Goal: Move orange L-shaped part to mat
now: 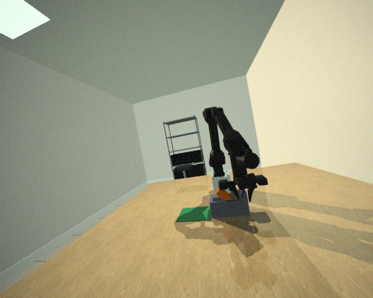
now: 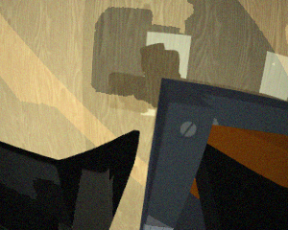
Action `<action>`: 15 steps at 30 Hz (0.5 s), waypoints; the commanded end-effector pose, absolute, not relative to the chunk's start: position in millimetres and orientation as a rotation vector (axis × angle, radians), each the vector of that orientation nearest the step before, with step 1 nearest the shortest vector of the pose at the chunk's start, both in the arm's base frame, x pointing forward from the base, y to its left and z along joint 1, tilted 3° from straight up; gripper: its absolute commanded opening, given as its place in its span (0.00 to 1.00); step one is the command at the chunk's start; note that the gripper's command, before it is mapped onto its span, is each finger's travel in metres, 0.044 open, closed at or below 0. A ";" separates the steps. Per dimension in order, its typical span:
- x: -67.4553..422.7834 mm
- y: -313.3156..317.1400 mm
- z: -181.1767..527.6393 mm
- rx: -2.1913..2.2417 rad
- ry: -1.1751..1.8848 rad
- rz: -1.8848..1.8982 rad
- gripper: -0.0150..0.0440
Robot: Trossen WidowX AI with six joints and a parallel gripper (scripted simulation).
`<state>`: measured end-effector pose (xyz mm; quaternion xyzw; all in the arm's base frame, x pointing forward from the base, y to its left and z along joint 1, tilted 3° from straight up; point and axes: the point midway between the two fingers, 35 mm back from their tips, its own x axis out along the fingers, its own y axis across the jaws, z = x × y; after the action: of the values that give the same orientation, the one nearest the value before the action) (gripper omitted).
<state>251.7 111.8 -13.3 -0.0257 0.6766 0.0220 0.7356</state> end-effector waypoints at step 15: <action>247.6 122.7 -1.6 -0.063 1.494 0.050 0.56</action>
<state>246.6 118.3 -7.6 -0.0298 0.6819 0.0236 0.7304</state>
